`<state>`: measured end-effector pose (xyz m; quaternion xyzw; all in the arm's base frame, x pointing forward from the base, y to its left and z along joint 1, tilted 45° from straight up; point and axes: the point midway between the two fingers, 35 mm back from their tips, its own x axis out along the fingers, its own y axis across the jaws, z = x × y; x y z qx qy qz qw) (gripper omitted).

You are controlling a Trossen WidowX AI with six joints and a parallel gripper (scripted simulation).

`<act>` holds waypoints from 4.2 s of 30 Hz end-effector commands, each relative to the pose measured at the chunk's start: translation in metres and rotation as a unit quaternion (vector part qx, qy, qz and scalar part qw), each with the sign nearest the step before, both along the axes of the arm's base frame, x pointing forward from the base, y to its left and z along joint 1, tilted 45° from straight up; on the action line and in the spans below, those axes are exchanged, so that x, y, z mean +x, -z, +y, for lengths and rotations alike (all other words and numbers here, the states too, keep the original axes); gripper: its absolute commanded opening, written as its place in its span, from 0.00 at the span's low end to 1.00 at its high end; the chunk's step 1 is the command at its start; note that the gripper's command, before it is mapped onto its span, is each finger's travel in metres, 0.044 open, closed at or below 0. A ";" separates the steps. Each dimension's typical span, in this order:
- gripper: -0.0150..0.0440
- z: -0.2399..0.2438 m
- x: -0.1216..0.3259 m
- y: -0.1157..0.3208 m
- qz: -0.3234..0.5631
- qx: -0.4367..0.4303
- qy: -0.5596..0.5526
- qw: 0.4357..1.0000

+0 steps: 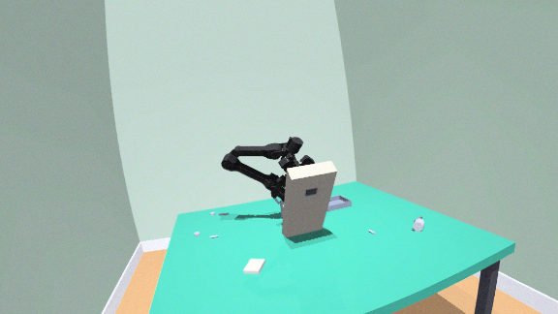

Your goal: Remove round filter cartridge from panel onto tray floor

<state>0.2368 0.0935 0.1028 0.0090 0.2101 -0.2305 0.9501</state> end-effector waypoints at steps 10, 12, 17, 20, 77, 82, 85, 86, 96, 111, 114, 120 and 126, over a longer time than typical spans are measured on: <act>0.42 0.000 0.000 -0.001 -0.007 0.005 0.001 1.000; 0.42 0.013 0.010 -0.014 -0.007 0.005 0.001 1.000; 0.42 0.041 0.034 -0.045 -0.007 0.005 0.001 1.000; 0.42 0.042 0.035 -0.046 -0.007 0.005 0.001 1.000; 0.77 -0.021 0.016 0.018 0.344 -0.245 -0.059 0.904; 0.68 -0.020 0.016 0.018 0.344 -0.242 -0.059 0.905; 0.65 -0.020 0.016 0.018 0.344 -0.242 -0.059 0.905; 0.64 -0.020 0.016 0.018 0.344 -0.242 -0.059 0.905; 0.39 -0.020 0.016 0.017 0.344 -0.242 -0.059 0.905; 0.25 0.014 0.020 -0.013 0.346 -0.240 -0.062 0.905; 0.25 0.024 0.014 -0.022 0.347 -0.240 -0.063 0.905; 0.25 0.043 -0.001 -0.041 0.347 -0.241 -0.062 0.904; 0.25 0.055 -0.009 -0.051 0.346 -0.243 -0.060 0.904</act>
